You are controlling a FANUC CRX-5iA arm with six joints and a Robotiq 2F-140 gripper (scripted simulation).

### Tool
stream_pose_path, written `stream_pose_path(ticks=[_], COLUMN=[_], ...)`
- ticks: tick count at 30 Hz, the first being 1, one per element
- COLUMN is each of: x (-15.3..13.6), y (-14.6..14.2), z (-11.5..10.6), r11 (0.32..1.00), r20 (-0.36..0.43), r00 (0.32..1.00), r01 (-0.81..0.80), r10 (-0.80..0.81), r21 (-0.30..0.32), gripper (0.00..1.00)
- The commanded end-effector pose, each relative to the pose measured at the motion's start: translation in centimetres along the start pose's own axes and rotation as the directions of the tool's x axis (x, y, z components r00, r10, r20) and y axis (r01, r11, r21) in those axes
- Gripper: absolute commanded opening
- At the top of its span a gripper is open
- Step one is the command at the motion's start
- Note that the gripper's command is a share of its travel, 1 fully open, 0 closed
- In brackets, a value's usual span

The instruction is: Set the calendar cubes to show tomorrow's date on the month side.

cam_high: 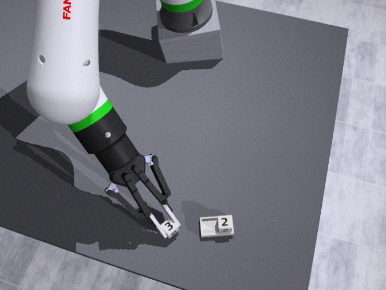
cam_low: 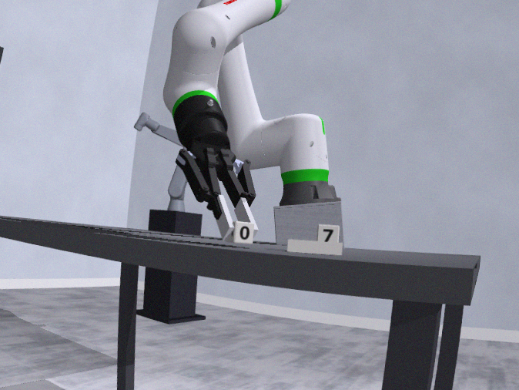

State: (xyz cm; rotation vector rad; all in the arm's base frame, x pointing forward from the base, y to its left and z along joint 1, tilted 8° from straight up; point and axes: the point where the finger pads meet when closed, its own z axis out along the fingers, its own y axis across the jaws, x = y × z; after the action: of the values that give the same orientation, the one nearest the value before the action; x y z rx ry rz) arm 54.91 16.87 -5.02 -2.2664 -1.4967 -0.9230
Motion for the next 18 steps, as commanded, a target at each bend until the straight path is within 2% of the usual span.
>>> stream_pose_path(ticks=[1,18], x=[0.02,-0.11], y=[0.01,0.01], z=[0.0,0.13], r11=[1.0,1.0], r20=[0.0,0.0], r00=[1.0,1.0], r01=[0.0,0.0], r10=[0.0,0.0], r21=[0.0,0.0], gripper=[0.24,0.24])
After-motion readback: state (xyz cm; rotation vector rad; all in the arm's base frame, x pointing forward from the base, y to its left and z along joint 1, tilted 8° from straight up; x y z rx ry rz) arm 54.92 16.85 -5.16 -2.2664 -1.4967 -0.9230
